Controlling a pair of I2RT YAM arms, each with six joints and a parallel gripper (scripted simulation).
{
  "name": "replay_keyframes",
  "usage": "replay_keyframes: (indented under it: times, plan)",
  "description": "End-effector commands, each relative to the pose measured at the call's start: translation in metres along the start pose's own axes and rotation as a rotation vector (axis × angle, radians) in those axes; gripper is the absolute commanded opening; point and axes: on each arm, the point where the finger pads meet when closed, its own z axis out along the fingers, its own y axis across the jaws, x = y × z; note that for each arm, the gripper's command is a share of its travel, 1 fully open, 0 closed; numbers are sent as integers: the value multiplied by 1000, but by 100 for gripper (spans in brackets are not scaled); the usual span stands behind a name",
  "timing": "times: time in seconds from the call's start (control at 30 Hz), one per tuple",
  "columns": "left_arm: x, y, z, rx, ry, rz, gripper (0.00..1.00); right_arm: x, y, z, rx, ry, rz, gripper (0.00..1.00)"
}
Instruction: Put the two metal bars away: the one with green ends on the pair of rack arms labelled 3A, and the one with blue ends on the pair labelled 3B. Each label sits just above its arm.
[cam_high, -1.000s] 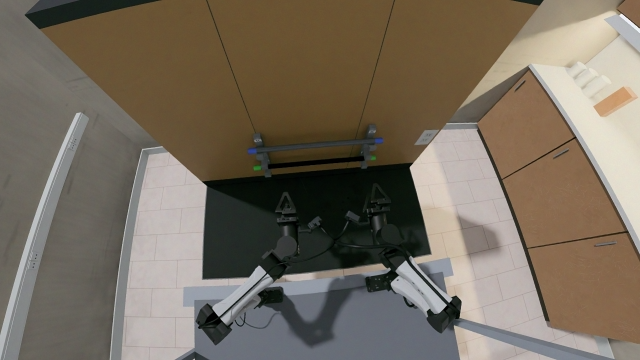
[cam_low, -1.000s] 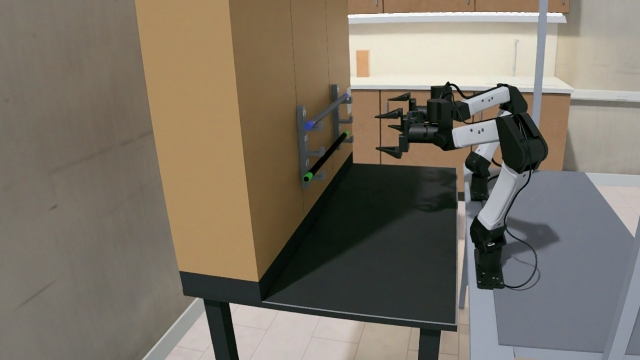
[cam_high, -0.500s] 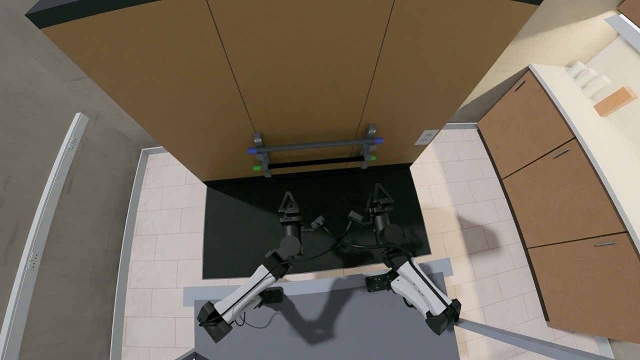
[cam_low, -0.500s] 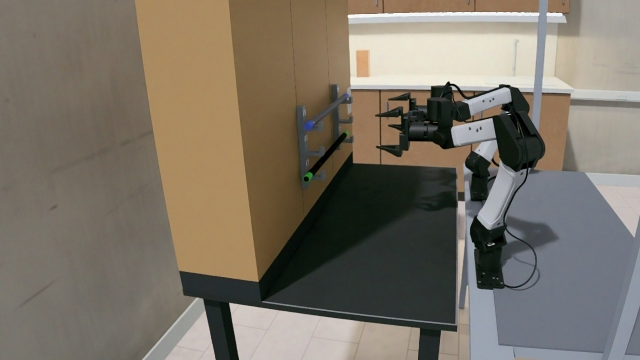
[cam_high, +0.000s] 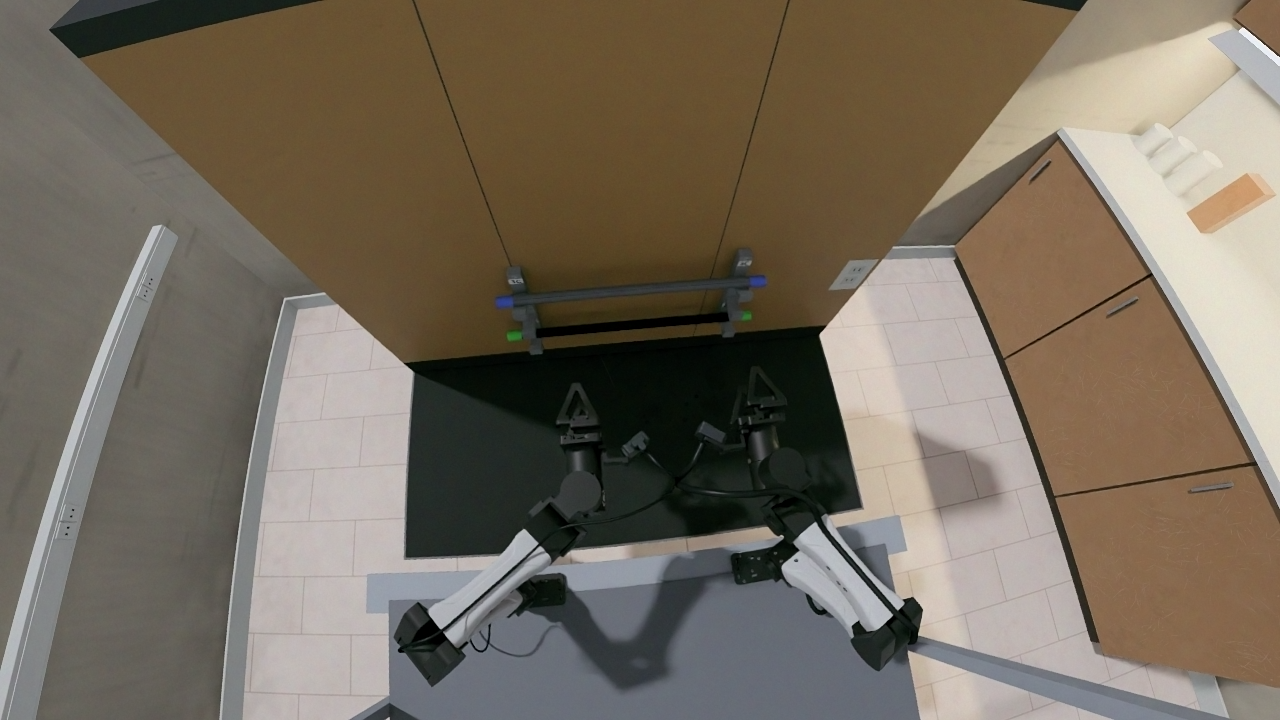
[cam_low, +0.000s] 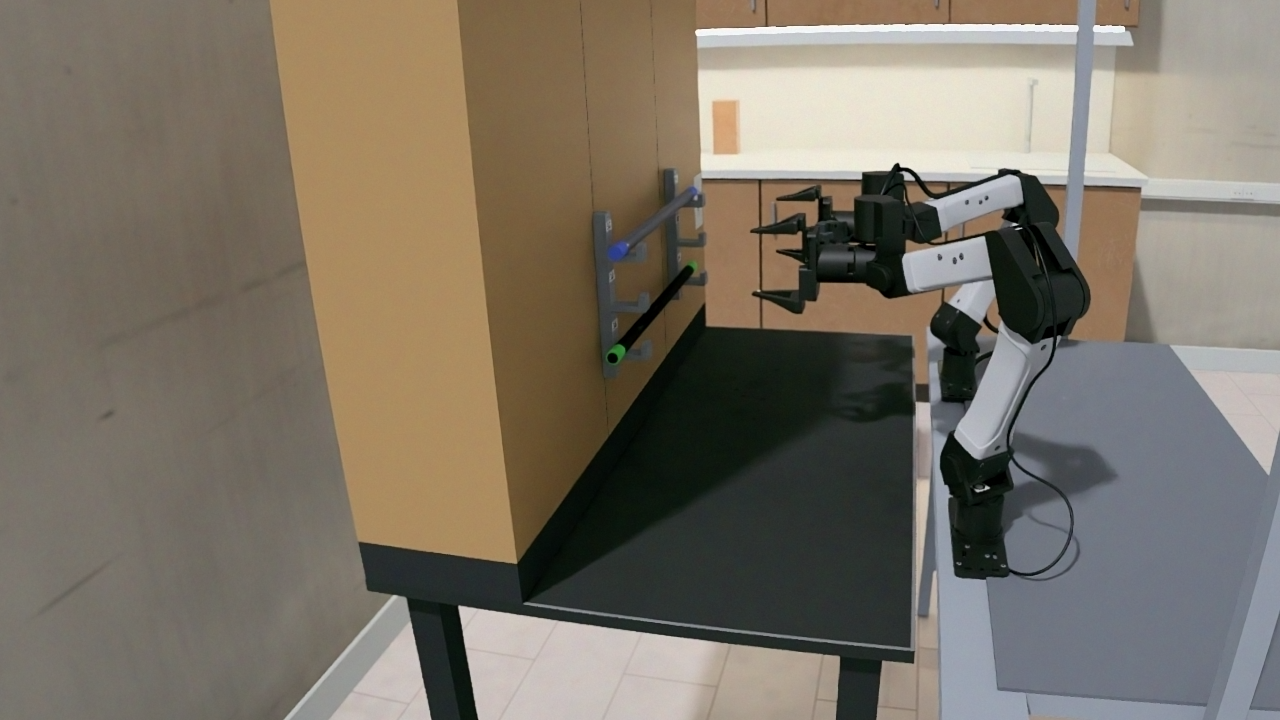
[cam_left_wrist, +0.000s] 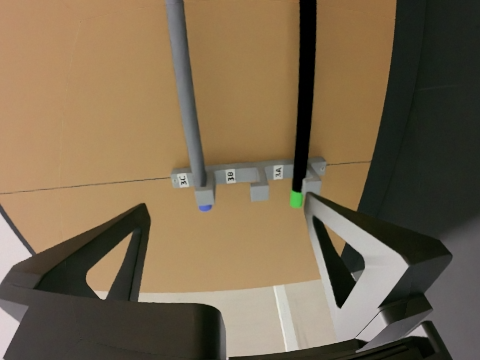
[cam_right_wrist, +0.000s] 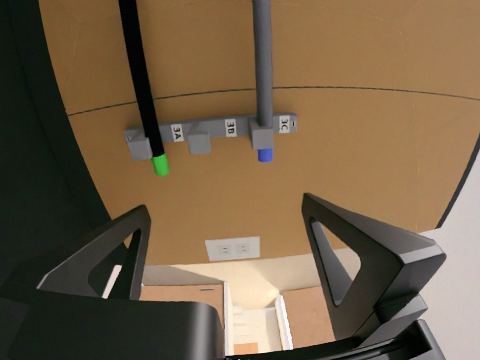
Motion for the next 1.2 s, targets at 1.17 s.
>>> replay_keyframes:
  times: [1.17]
  plan:
    - [11,8,1,-14,1,-10,100,-13,2,-2,-2,0,-7,100]
